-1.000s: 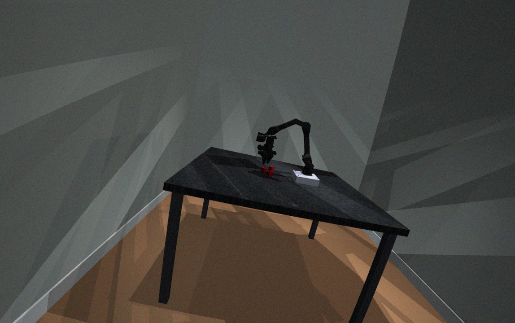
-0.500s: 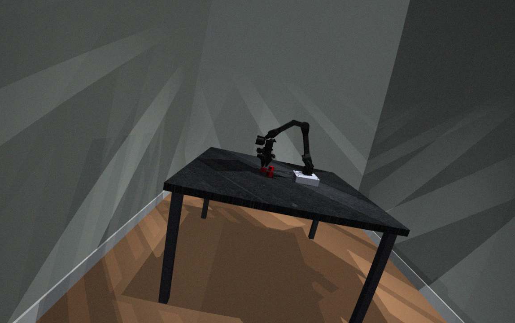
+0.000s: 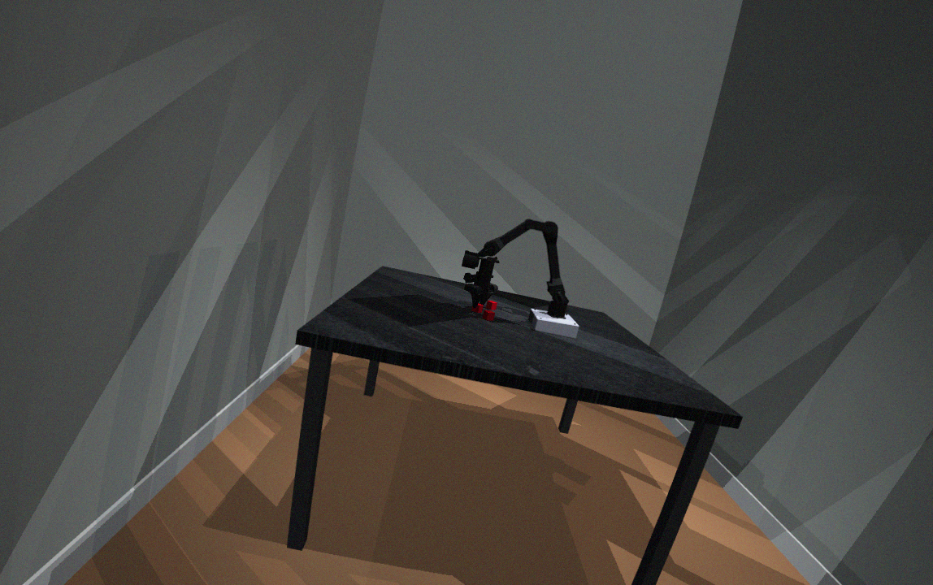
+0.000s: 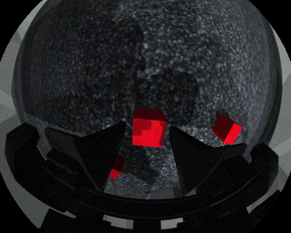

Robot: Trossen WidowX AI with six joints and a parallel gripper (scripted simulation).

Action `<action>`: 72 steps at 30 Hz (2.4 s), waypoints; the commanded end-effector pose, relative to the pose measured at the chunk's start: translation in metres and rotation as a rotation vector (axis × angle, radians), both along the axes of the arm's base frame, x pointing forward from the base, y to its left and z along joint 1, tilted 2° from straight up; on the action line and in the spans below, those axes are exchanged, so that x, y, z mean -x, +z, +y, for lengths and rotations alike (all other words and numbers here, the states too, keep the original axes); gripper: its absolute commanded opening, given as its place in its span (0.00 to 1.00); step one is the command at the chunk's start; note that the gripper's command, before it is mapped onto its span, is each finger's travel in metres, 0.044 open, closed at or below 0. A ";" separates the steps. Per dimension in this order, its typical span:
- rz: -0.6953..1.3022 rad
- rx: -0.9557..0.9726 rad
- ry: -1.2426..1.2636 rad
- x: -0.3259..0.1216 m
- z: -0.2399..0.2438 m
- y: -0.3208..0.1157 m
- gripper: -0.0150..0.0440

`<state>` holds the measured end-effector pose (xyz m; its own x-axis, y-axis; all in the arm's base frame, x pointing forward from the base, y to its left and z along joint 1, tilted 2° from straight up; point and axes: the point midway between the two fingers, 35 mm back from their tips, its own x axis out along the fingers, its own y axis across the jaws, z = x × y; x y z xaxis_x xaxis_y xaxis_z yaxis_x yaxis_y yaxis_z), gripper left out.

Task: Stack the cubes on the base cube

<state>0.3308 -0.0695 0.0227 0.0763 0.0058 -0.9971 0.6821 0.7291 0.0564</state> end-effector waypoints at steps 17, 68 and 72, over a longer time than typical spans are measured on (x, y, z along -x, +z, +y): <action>0.000 0.004 -0.005 -0.002 -0.001 0.024 0.43; -0.001 0.012 0.194 0.007 0.063 0.076 0.43; -0.001 0.014 0.231 0.008 0.074 0.070 0.43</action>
